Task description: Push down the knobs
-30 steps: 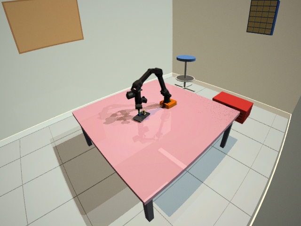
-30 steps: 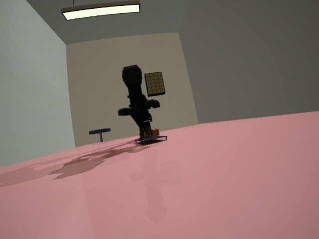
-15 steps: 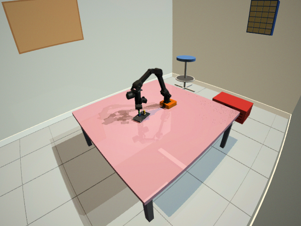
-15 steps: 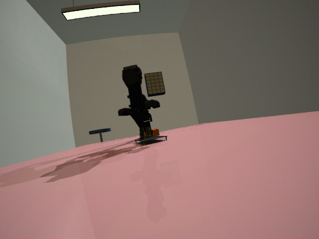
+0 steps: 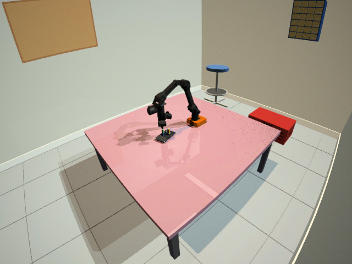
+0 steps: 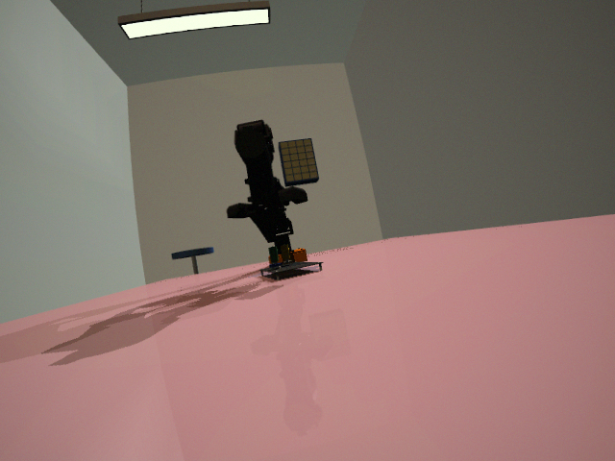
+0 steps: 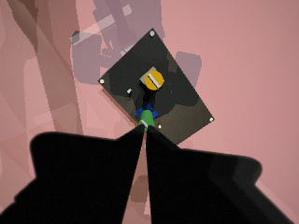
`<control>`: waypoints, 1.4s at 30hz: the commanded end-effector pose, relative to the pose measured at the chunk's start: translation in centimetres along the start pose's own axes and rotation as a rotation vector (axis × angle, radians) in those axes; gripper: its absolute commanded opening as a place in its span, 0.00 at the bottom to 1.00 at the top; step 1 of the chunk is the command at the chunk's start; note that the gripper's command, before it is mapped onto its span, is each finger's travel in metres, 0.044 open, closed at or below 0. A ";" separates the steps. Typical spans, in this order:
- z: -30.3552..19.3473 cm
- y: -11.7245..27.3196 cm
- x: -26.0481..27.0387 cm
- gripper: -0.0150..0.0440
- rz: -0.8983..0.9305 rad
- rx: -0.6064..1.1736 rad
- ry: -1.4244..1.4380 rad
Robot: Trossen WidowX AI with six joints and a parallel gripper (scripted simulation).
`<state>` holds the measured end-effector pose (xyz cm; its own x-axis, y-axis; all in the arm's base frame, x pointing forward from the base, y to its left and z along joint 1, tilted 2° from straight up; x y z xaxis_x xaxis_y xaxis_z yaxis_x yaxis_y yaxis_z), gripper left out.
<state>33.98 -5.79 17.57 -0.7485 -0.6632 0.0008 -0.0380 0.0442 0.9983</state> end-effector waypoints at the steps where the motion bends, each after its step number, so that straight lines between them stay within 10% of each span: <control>1: 0.0 -0.1 0.0 0.39 0.001 -0.001 0.000; 15: 8.0 2.5 4.7 1.00 0.000 -0.004 0.002; 42: 12.5 2.4 7.9 1.00 -0.001 -0.006 0.003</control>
<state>19.78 -1.55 19.26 -0.7431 -0.6692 0.0003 -0.0355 0.0399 0.9986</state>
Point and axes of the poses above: the point midway between the two fingers, 35 mm back from their tips, its own y axis back along the fingers, its own x axis across the jaws, z = x × y, the point moved 9 cm from there along y, back along the fingers, and after that the axes turned 9 degrees about -y, right-handed, at the moved point
